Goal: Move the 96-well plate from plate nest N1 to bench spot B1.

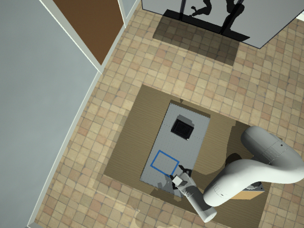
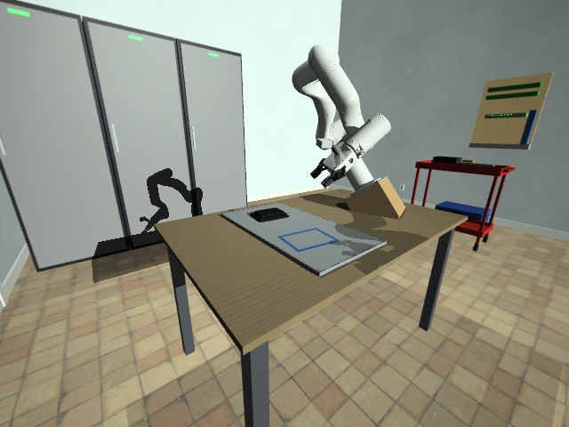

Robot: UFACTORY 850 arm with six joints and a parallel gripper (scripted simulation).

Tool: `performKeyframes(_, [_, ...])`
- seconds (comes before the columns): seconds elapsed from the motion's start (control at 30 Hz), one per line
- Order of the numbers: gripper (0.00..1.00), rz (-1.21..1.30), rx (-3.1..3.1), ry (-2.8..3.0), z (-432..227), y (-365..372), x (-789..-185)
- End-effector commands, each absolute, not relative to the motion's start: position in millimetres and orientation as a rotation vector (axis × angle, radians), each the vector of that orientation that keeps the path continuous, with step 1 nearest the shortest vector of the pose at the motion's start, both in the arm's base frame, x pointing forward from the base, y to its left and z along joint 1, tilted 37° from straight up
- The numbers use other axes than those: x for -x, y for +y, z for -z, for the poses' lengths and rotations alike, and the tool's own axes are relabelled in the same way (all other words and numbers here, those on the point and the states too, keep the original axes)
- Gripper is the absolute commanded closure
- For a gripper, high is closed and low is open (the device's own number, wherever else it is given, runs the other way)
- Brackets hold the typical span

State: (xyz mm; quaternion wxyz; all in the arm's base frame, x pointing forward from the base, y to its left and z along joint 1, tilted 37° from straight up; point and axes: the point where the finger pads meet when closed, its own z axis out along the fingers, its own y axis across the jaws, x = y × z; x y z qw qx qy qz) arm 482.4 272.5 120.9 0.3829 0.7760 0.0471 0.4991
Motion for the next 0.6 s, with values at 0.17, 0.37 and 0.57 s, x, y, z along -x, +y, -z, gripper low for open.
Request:
performKeyframes(0.17, [0.00, -1.121, -2.019, 0.092, -128, 242, -497])
performKeyframes(0.37, [0.00, -1.009, -2.052, 0.074, -133, 215, -507])
performKeyframes(0.57, [0.00, -0.942, -2.074, 0.064, -136, 196, -514])
